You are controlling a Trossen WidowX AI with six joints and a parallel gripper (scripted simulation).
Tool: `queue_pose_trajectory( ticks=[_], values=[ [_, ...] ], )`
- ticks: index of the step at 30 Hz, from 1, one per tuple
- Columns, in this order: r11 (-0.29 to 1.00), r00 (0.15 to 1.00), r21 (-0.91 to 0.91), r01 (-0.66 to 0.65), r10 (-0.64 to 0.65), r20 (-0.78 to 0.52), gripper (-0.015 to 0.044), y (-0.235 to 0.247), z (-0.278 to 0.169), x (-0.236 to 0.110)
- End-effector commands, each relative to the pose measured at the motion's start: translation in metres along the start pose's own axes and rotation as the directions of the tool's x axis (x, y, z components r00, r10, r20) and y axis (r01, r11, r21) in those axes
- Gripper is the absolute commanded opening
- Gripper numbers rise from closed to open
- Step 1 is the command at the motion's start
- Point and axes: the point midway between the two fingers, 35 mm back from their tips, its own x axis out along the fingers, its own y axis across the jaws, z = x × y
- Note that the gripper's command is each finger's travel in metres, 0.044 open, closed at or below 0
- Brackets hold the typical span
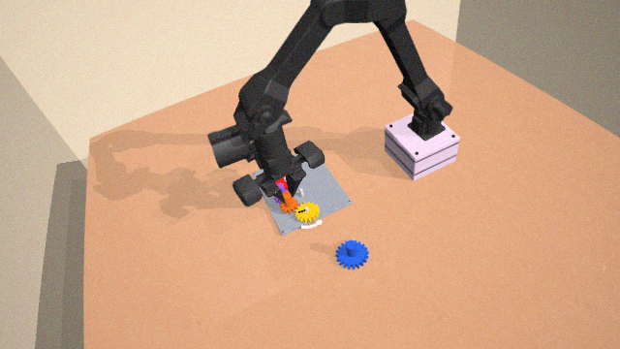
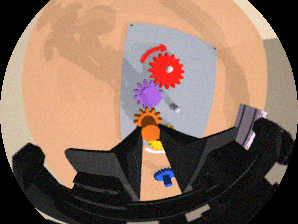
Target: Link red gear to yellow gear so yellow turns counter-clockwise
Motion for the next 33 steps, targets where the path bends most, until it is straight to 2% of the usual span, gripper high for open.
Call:
queue_pose_trajectory(
  ticks=[1, 8, 15, 20, 21, 25, 30, 33],
  values=[
    [0.992, 1.000, -0.123, -0.002, 0.002, -0.001, 0.0000, 0.000, 0.000, 0.001],
    [0.964, 1.000, -0.267, -0.002, 0.002, -0.001, 0.0000, 0.000, 0.001, 0.003],
    [0.982, 1.000, -0.191, -0.002, 0.002, -0.001, 0.0000, 0.001, 0.000, 0.005],
    [0.990, 1.000, -0.140, -0.002, 0.002, -0.001, 0.0131, 0.000, 0.000, 0.004],
    [0.993, 1.000, -0.121, -0.002, 0.002, -0.001, 0.0140, 0.000, 0.000, 0.003],
    [0.998, 1.000, -0.068, -0.002, 0.002, -0.001, 0.0140, 0.000, 0.000, -0.003],
    [1.000, 1.000, -0.023, -0.002, 0.002, -0.001, 0.0140, 0.000, 0.000, -0.038],
    [1.000, 1.000, -0.015, -0.002, 0.002, -0.001, 0.0140, 0.000, 0.000, -0.044]
  ],
)
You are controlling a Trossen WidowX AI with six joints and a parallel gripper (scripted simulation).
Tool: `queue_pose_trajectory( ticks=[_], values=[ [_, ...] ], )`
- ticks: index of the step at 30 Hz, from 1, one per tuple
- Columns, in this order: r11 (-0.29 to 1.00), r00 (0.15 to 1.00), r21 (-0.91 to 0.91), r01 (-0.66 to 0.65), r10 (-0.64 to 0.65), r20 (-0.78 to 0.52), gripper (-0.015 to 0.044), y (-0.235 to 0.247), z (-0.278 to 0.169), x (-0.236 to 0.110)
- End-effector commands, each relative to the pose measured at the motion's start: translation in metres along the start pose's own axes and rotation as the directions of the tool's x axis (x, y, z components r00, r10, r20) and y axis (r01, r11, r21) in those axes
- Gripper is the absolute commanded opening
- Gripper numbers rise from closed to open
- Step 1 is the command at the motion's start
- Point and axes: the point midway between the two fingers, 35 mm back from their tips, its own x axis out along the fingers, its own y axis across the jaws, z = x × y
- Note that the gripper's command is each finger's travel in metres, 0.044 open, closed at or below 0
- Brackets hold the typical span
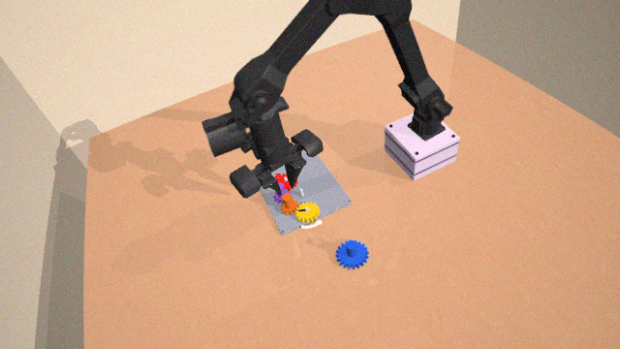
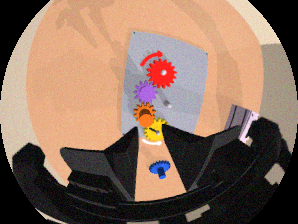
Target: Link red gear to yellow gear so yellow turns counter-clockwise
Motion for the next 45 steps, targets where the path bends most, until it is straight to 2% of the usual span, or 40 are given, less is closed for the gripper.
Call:
queue_pose_trajectory(
  ticks=[1, 2, 3, 7, 13, 14, 45],
  values=[
    [1.000, 1.000, 0.025, -0.014, 0.014, 0.004, 0.0140, 0.002, 0.001, -0.016],
    [1.000, 1.000, 0.025, -0.014, 0.014, 0.004, 0.0140, 0.002, 0.001, -0.016],
    [1.000, 1.000, 0.007, -0.013, 0.013, 0.003, 0.0166, 0.002, 0.000, -0.011],
    [1.000, 1.000, 0.007, -0.013, 0.013, 0.004, 0.0271, -0.002, -0.001, -0.056],
    [1.000, 1.000, 0.007, -0.013, 0.013, 0.004, 0.0429, -0.003, -0.001, -0.059],
    [1.000, 1.000, 0.007, -0.013, 0.013, 0.004, 0.0440, -0.003, -0.001, -0.059],
    [1.000, 1.000, 0.007, -0.013, 0.013, 0.004, 0.0440, -0.003, -0.001, -0.059]
  ],
)
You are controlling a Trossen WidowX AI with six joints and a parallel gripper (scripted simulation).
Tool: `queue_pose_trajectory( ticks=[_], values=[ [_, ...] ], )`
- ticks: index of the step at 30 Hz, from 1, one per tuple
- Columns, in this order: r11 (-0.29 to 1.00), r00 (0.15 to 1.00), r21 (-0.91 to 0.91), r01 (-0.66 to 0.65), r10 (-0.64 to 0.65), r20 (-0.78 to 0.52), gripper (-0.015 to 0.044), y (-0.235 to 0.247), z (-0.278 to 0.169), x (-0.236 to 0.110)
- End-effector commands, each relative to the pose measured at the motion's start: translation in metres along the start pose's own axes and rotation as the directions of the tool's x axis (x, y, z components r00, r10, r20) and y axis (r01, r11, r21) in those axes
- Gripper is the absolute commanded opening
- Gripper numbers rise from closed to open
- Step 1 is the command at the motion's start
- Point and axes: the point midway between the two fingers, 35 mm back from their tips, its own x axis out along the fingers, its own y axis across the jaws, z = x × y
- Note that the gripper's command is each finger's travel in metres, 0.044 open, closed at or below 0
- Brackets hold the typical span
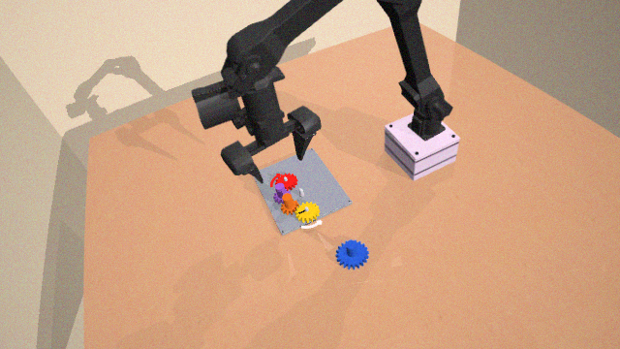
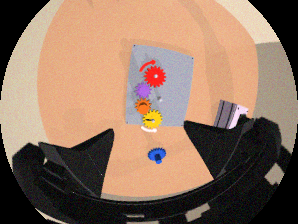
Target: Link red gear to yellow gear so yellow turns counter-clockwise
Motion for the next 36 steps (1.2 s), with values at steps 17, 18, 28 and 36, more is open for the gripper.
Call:
queue_pose_trajectory(
  ticks=[17, 18, 28, 36],
  values=[
    [1.000, 1.000, -0.009, 0.000, 0.000, -0.001, 0.0440, 0.001, -0.042, -0.006],
    [1.000, 1.000, -0.011, 0.000, 0.000, -0.002, 0.0440, 0.000, -0.059, -0.009],
    [1.000, 1.000, -0.028, -0.001, 0.001, -0.013, 0.0440, -0.054, -0.210, -0.033],
    [1.000, 1.000, -0.003, 0.009, -0.009, -0.029, 0.0440, -0.106, -0.269, -0.046]
  ],
)
